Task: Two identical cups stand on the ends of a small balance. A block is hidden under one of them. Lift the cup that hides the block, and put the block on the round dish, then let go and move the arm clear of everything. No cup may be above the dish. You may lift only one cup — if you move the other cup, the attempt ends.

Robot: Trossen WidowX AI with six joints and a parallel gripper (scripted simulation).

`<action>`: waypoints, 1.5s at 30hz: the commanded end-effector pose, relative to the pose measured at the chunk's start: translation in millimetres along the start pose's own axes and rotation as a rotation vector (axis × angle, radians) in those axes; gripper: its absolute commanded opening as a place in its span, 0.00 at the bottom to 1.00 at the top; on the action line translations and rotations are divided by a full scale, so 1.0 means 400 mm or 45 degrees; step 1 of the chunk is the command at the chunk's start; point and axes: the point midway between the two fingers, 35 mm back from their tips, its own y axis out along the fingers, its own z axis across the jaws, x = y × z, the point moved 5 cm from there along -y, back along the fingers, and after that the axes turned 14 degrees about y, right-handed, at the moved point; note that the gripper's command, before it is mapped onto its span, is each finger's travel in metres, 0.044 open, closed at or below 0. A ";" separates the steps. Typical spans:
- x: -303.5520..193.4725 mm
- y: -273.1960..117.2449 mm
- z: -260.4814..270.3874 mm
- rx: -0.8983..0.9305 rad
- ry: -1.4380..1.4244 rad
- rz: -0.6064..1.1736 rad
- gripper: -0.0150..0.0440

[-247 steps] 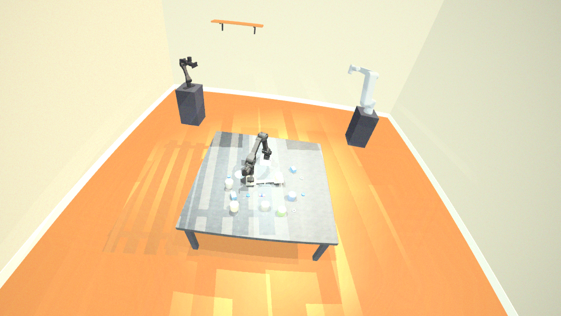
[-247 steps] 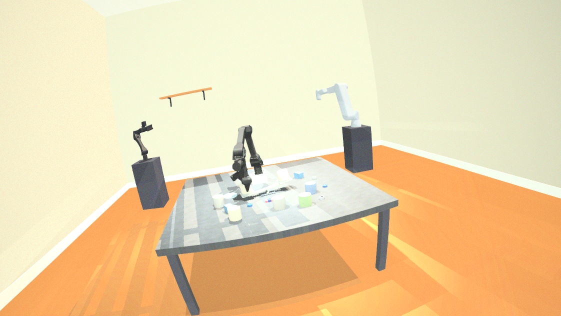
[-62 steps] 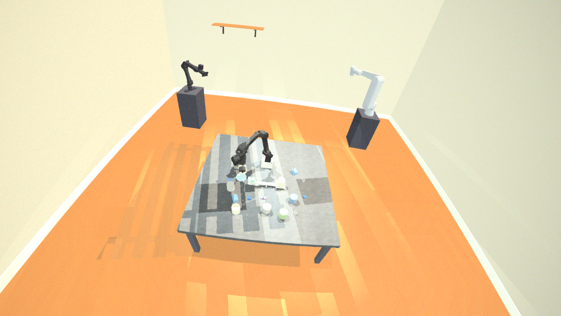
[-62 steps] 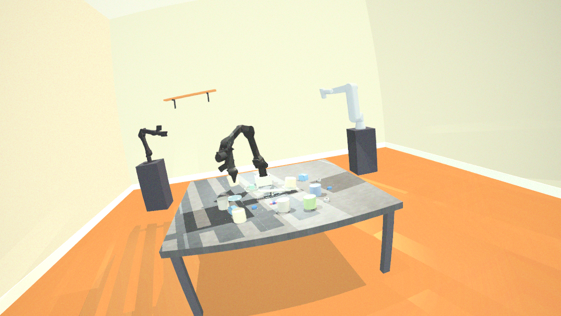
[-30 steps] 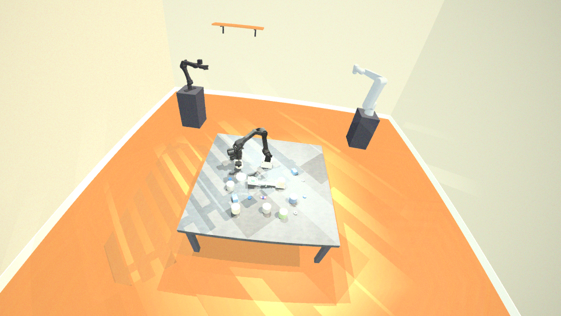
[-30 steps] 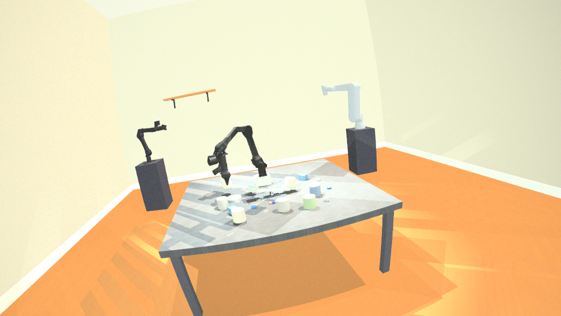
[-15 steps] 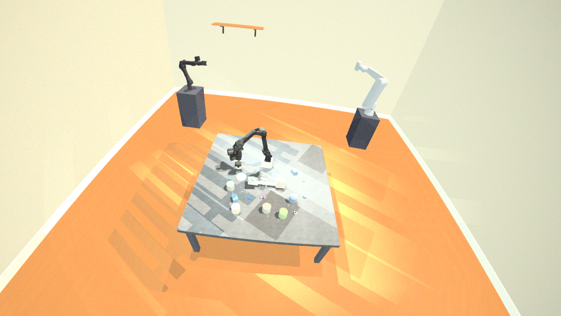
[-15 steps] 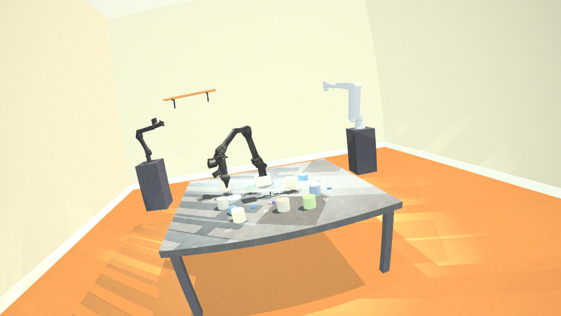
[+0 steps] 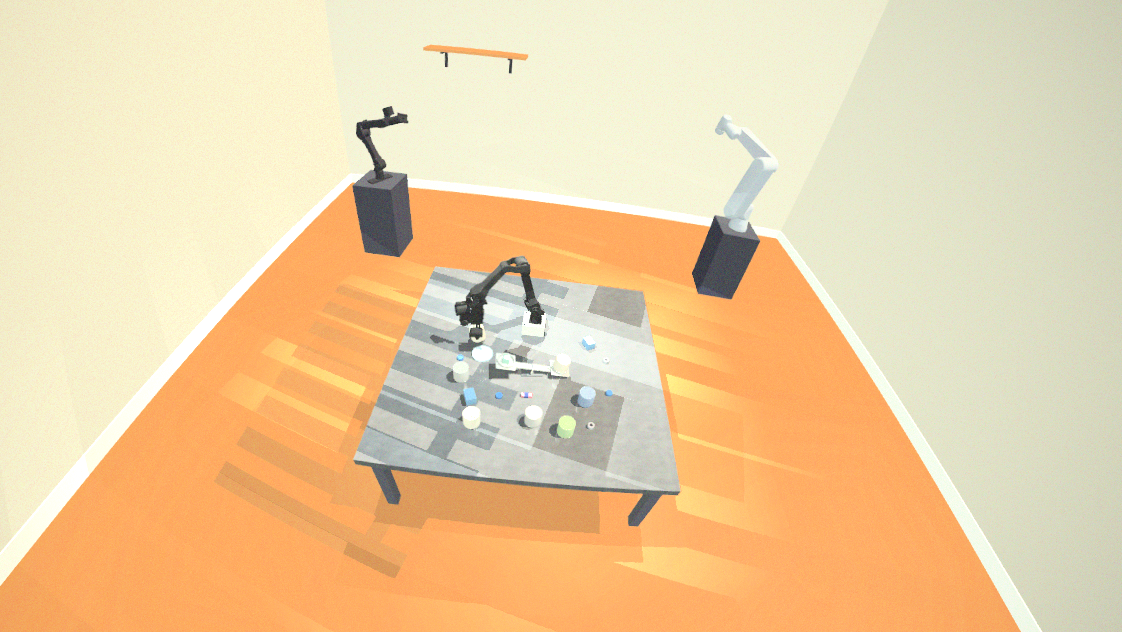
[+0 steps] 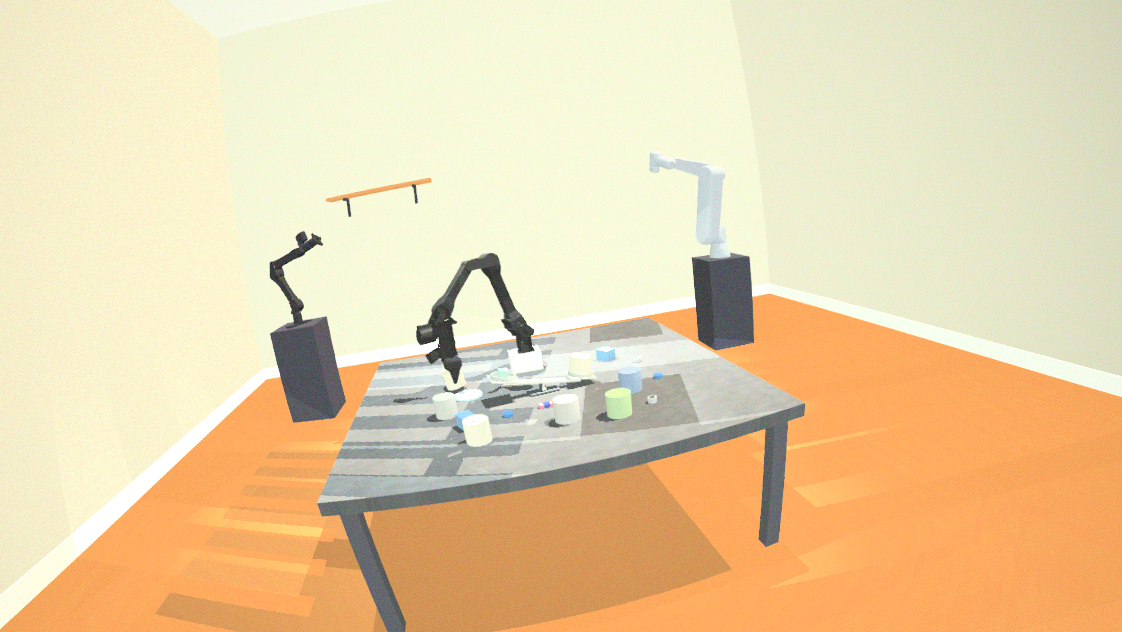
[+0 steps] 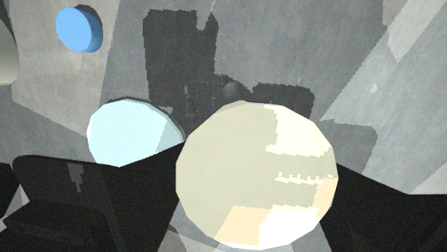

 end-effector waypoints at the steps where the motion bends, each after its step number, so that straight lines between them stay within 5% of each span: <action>1: -0.004 0.019 -0.002 0.000 -0.007 0.007 0.25; 4: -0.004 0.031 -0.002 0.000 -0.007 0.007 0.25; 21: -0.001 -0.001 0.000 -0.002 -0.001 0.005 1.00; 26: -0.003 -0.114 -0.001 0.001 -0.006 0.007 1.00; 31: -0.003 -0.119 -0.002 0.001 -0.007 0.007 1.00; 38: -0.038 -0.143 0.063 0.074 -0.143 -0.011 0.69; 45: -0.099 -0.167 0.162 0.070 -0.094 0.007 0.69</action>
